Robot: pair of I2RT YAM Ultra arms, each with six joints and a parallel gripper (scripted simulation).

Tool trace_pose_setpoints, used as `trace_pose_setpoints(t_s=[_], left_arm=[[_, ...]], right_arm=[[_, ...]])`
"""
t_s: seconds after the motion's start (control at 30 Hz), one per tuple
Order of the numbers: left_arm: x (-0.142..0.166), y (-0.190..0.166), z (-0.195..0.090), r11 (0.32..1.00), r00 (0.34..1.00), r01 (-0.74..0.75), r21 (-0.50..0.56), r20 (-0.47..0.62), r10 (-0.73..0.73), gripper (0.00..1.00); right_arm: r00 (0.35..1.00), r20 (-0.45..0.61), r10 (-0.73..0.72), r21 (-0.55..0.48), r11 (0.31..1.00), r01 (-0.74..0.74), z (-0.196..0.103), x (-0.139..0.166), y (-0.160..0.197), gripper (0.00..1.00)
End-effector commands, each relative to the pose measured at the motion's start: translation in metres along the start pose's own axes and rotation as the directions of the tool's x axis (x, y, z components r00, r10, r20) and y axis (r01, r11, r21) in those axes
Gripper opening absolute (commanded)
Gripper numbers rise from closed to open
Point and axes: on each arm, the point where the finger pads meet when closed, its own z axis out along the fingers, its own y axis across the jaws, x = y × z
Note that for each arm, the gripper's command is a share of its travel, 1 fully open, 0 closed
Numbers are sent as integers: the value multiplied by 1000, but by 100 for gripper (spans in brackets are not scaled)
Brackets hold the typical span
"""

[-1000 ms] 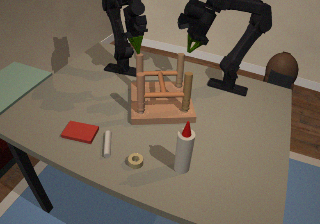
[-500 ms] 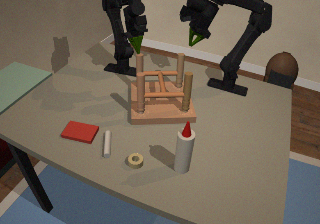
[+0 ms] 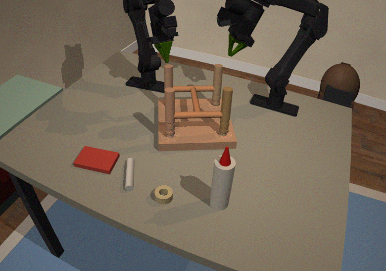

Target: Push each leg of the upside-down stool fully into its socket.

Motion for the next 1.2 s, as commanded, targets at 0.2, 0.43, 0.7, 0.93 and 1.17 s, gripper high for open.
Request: trace_pose_setpoints(t_s=[0.2,0.43,0.7,0.93,1.17], left_arm=[[0,1,-6,1000,1000,5,1,16,-6,0],[0,1,-6,1000,1000,5,1,16,-6,0],[0,1,-6,1000,1000,5,1,16,-6,0],[-19,16,-4,997,997,63,-38,35,-61,0],[-43,58,-4,974,979,199,-109,64,-193,0]], right_arm=[[1000,13,11,4,1000,-11,-27,-12,-3,0],[1000,20,-13,-9,1000,14,-48,-15,3,0],[999,41,-12,-4,1000,12,-47,-11,3,0],[999,41,30,22,999,-31,-42,-39,-8,0],[997,33,69,45,996,-71,-30,-88,-21,0]])
